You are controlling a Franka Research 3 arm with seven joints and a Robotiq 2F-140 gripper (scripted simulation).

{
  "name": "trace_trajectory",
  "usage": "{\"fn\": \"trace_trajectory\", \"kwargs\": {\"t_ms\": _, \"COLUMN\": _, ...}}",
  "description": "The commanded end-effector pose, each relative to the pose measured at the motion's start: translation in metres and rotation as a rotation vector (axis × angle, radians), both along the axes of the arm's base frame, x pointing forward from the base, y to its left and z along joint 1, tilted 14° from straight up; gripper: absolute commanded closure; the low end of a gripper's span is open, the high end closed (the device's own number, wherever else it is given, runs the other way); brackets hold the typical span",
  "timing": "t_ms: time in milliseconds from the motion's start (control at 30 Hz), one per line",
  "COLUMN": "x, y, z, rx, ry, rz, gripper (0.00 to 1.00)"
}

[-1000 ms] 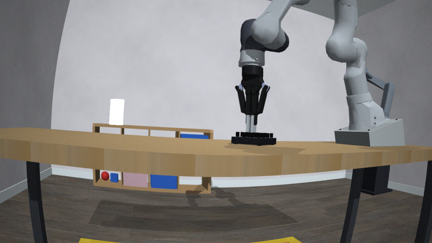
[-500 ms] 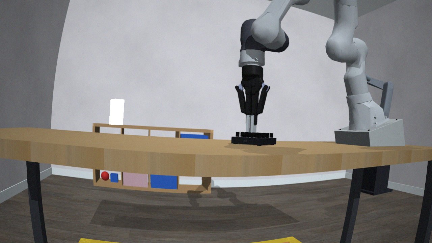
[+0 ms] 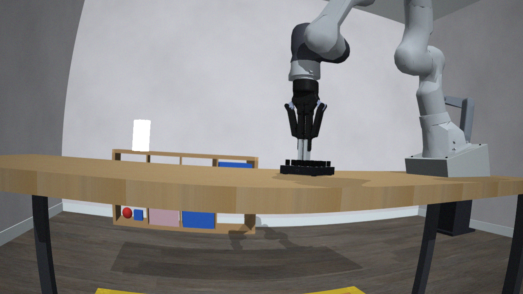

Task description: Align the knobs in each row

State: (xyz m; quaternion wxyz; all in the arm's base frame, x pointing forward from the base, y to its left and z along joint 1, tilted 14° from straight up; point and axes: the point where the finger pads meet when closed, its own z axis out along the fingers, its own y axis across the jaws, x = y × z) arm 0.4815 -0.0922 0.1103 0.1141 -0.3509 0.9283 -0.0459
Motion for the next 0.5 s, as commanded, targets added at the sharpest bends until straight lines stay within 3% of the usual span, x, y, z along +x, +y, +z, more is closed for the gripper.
{"fn": "trace_trajectory", "kwargs": {"t_ms": 0, "x": 0.0014, "y": -0.0004, "z": 0.0007, "rx": -0.01, "ry": -0.004, "rz": 0.03, "gripper": 0.95}}
{"fn": "trace_trajectory", "kwargs": {"t_ms": 467, "x": 0.0014, "y": -0.0004, "z": 0.0007, "rx": -0.056, "ry": -0.003, "rz": 0.213, "gripper": 0.95}}
